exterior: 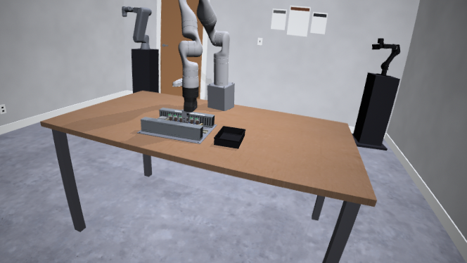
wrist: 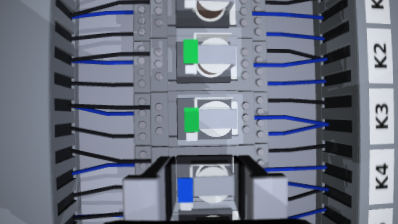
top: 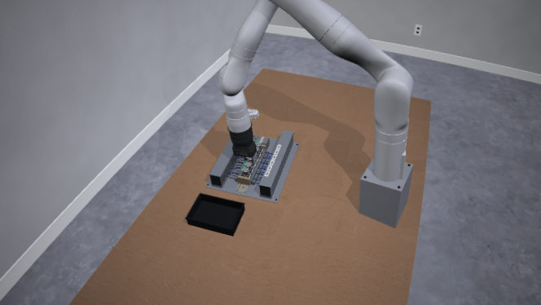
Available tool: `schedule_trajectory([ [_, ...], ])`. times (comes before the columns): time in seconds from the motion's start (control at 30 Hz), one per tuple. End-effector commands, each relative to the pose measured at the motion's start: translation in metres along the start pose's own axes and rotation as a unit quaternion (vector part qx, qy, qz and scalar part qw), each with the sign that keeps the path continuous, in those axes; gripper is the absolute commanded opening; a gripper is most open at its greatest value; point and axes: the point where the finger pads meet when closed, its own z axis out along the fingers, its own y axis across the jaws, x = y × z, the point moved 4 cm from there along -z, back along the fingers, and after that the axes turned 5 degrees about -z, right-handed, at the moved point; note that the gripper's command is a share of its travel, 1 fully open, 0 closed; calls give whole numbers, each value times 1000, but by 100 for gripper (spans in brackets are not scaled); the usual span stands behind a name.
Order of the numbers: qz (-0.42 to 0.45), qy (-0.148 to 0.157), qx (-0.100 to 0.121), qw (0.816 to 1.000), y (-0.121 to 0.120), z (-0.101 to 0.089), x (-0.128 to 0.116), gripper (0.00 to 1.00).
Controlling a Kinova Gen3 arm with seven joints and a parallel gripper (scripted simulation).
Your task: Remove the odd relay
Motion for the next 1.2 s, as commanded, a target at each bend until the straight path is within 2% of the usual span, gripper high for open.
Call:
schedule_trajectory([
  [0.0,0,1,9,1000,0,-1,0,0],
  [0.13,0,3,26,1000,2,-1,0,0],
  [0.37,0,4,39,999,3,-2,0,0],
  [1.17,0,4,40,999,3,-4,0,0],
])
